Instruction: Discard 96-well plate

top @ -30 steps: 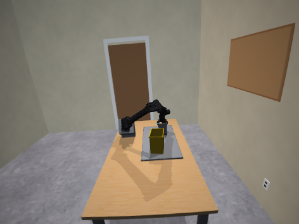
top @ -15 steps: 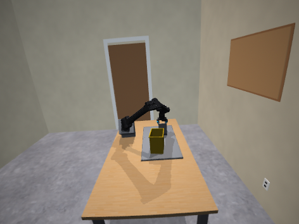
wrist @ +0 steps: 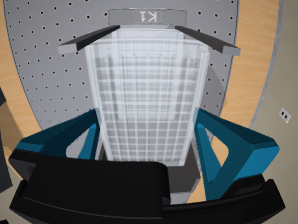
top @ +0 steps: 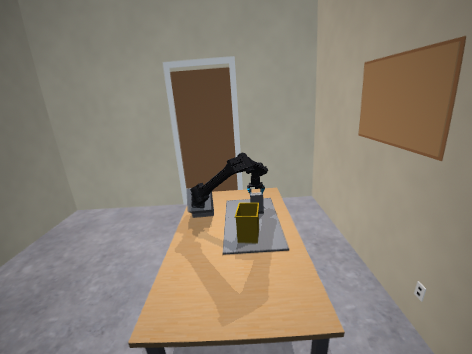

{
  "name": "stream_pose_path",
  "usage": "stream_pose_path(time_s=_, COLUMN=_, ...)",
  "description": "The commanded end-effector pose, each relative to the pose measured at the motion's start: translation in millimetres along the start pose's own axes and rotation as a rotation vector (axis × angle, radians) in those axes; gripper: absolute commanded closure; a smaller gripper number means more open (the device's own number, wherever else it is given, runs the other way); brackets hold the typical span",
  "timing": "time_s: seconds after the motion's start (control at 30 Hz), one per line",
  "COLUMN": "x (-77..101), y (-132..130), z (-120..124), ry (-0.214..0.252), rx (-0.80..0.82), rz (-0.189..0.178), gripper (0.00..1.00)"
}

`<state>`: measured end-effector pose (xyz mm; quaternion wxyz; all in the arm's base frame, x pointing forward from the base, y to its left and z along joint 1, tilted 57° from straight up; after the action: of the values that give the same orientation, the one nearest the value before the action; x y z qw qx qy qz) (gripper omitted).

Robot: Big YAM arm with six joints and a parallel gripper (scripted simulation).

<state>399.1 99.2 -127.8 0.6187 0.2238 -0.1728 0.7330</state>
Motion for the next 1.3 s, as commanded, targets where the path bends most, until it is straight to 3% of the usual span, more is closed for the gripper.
stream_pose_path(time_s=0.0, x=26.3, y=-19, z=0, ry=-0.017, rx=-0.044, rz=0.042, gripper=1.00)
stream_pose_path(time_s=0.03, x=19.7, y=-17, z=-1, ry=-0.010, rx=-0.040, rz=0.026, gripper=1.00)
stream_pose_path(time_s=0.27, x=41.2, y=-20, z=1, ry=-0.018, rx=-0.047, rz=0.045, gripper=1.00)
stream_pose_path(time_s=0.5, x=52.4, y=-19, z=0, ry=-0.019, rx=-0.044, rz=0.042, gripper=1.00)
stream_pose_path(time_s=0.6, x=46.1, y=-17, z=-2, ry=-0.012, rx=-0.039, rz=0.028, gripper=1.00)
stream_pose_path(time_s=0.77, x=64.1, y=-19, z=1, ry=-0.022, rx=-0.048, rz=0.045, gripper=1.00)
stream_pose_path(time_s=1.07, x=78.4, y=-18, z=0, ry=-0.022, rx=-0.045, rz=0.043, gripper=1.00)
stream_pose_path(time_s=1.13, x=78.4, y=-18, z=0, ry=-0.022, rx=-0.045, rz=0.043, gripper=1.00)
stream_pose_path(time_s=1.17, x=69.9, y=-15, z=-4, ry=-0.012, rx=-0.034, rz=0.024, gripper=1.00)
stream_pose_path(time_s=1.27, x=82.3, y=-16, z=-3, ry=-0.018, rx=-0.038, rz=0.038, gripper=1.00)
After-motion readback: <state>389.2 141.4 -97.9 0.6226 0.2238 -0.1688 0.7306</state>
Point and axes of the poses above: the point where the finger pads meet when closed, its own x axis back along the fingers, its own y axis across the jaws, z = x × y, the point moved 3 cm from there along x, back along the fingers, and after that the axes turned 7 degrees about x, right-handed, at the moved point
